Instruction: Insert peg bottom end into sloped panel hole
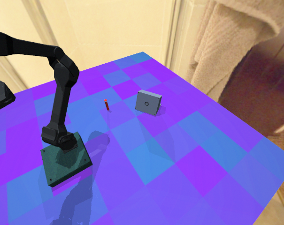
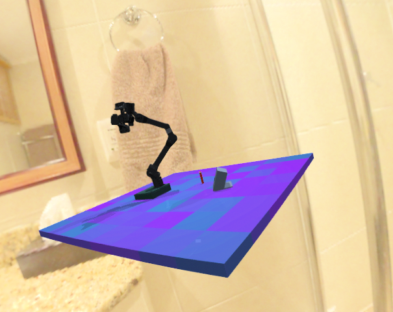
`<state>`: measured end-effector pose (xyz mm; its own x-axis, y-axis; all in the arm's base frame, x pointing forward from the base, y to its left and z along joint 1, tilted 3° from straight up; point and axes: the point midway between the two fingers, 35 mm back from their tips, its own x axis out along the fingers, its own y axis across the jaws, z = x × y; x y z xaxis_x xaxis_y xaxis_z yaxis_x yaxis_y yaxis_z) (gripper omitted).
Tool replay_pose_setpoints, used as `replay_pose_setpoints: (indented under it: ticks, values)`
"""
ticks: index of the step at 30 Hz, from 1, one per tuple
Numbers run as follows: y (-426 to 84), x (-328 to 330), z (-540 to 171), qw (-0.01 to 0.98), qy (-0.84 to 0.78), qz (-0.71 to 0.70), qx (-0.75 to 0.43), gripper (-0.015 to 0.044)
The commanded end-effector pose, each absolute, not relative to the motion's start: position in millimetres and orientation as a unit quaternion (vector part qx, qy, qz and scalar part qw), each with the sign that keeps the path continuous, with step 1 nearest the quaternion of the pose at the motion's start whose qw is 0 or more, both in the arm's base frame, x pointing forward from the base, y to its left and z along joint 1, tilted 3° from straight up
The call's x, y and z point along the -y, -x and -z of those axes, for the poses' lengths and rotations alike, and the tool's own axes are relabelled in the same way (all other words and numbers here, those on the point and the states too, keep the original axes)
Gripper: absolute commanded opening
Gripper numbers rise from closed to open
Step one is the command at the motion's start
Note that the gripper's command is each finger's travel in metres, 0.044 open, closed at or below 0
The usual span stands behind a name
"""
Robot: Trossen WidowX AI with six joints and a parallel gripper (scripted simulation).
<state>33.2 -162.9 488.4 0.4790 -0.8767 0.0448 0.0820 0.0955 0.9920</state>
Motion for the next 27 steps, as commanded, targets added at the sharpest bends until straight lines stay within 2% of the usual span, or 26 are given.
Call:
replay_pose_setpoints:
  ticks: [1,27]
  values:
    - [-31.1,168.3,-484.9,0.648,-0.572,0.360,0.352,0.0440]
    - [-45.4,200.9,-464.8,0.652,-0.624,0.308,0.302,0.0440]
